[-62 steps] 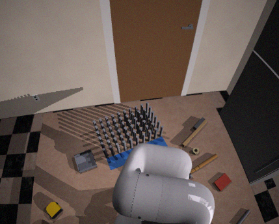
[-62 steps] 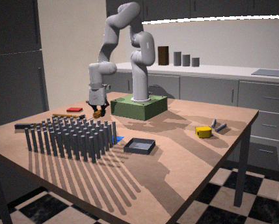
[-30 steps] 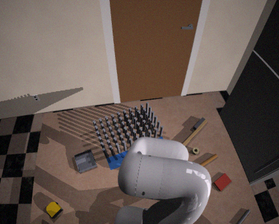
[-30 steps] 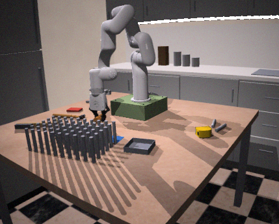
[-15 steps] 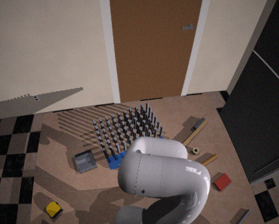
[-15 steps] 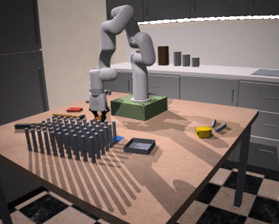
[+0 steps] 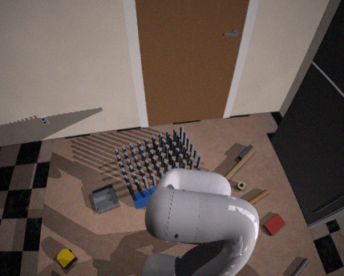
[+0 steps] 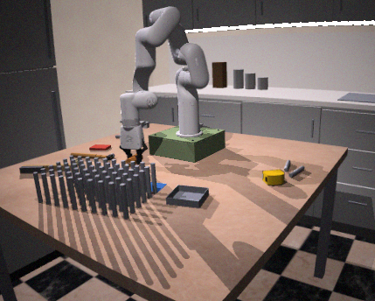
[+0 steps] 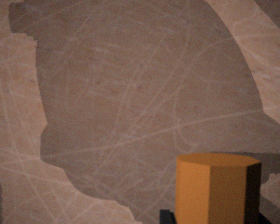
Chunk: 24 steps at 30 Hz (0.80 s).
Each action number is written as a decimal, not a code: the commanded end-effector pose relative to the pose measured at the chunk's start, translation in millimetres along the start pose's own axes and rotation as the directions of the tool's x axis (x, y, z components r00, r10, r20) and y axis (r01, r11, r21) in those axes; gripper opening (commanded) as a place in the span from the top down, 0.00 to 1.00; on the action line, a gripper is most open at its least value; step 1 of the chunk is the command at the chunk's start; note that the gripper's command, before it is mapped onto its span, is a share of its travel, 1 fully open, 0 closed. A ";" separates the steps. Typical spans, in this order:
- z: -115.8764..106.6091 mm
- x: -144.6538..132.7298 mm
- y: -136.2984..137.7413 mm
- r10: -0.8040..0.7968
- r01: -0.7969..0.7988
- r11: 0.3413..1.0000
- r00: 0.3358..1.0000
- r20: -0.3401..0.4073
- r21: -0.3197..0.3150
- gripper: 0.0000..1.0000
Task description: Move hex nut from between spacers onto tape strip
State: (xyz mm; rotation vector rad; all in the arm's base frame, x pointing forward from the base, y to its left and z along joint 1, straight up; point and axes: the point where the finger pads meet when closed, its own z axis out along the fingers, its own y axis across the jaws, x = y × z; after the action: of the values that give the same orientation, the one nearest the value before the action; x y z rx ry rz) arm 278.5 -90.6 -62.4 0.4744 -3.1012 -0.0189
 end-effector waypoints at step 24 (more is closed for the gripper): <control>-0.7 -26.2 -0.7 0.000 0.000 1.000 1.000 0.002 0.001 1.00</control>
State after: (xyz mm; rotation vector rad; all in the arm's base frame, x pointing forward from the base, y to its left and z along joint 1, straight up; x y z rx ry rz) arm 294.1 -85.7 -62.4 0.4745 -3.1024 -0.0219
